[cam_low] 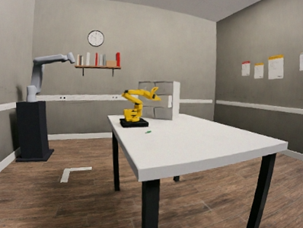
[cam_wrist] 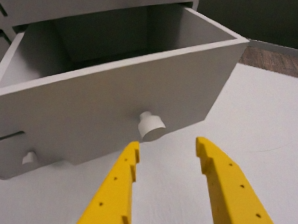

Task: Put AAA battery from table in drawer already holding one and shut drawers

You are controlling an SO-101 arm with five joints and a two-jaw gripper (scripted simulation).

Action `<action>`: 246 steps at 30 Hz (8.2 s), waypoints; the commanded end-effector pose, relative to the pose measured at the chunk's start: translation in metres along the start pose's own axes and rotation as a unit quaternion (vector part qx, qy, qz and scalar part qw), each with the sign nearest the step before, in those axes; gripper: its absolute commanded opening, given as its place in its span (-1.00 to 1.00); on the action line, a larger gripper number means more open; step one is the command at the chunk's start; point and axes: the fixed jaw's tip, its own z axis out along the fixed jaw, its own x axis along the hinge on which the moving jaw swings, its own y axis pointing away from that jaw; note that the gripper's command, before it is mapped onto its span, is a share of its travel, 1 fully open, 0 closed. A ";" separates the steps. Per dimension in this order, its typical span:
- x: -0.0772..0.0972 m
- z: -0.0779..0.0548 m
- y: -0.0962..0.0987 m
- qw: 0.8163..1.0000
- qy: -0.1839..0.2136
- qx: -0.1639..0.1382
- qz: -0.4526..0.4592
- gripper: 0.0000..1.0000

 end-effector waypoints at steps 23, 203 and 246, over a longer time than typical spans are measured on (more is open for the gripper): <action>0.004 0.021 0.008 1.000 0.001 -0.016 -0.003 -0.57; -0.018 0.084 0.020 0.999 0.001 -0.031 -0.014 -1.00; -0.020 0.087 0.019 1.000 0.000 -0.029 -0.010 -0.87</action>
